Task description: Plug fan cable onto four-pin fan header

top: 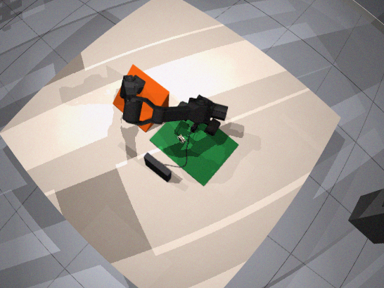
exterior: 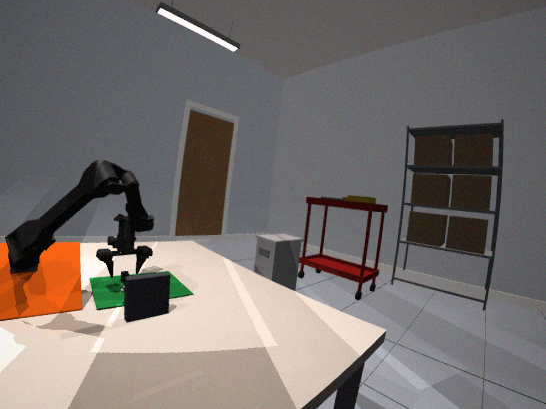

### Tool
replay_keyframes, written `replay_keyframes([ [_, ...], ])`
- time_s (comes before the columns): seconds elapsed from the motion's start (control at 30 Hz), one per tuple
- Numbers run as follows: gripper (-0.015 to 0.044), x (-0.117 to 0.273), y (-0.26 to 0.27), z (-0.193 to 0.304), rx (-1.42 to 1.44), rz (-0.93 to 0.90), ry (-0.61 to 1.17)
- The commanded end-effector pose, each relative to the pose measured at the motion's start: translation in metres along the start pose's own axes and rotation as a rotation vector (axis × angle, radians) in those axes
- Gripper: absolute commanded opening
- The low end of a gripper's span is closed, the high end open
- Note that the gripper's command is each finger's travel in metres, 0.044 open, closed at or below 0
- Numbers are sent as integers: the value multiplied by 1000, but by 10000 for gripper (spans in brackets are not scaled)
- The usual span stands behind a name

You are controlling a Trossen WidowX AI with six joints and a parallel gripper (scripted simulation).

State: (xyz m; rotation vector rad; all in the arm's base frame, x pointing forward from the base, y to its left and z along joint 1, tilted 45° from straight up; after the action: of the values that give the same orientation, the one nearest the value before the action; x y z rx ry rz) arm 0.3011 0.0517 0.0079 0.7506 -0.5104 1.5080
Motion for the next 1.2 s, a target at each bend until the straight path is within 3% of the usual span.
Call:
replay_keyframes([
  [0.0, 440, -6, 1, 0, 5, 0, 6],
  [0.2, 440, -14, 2, 0, 5, -1, 7],
  [0.77, 0, -11, 1, 0, 0, -1, 1],
  [0.87, 0, -8, 1, 0, 0, -1, 1],
  [1.0, 0, 36, 1, -1, 5, 0, 4],
  [1.17, 0, 38, 0, -1, 5, 0, 5],
])
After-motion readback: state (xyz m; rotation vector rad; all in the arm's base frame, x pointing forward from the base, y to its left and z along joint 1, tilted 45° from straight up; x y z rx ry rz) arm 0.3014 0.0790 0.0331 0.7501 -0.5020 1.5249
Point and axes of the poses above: the point midway between the two fingers, 35 mm back from their tips, its own x axis back along the fingers, its own y axis across the jaws, z = x × y, the point moved 10 cm from there along x, back along the fingers, and after that the axes turned 3 degrees about x, right-handed, at the moved point
